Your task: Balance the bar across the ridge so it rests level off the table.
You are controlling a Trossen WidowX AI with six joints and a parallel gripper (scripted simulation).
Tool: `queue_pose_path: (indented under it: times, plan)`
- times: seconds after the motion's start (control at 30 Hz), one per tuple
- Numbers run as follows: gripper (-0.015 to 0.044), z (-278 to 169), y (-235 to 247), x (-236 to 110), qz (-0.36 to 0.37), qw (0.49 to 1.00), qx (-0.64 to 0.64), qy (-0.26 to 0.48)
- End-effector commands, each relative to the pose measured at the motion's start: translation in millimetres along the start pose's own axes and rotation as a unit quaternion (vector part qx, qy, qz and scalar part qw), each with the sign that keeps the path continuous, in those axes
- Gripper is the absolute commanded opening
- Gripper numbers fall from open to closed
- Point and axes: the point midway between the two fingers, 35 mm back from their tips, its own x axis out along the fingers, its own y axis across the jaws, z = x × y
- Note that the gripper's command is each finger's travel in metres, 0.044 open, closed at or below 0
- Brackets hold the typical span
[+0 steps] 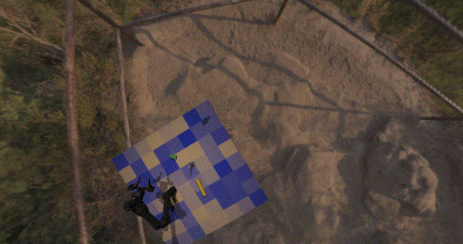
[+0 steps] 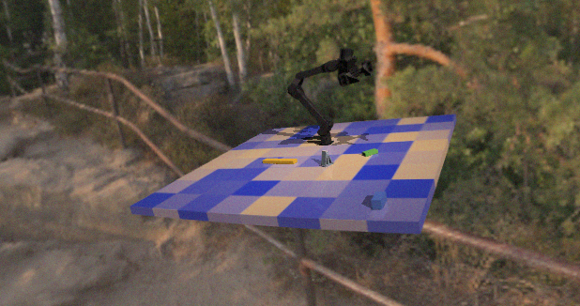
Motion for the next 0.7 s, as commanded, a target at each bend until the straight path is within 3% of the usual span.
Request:
queue_pose_path:
  times: [0.0,0.67]
  plan:
    - [0.0315,-3,-11,13,-0.026,0.999,-0.045,0.014]
    - [0.0315,-12,-78,60,-0.128,0.963,-0.214,0.100]
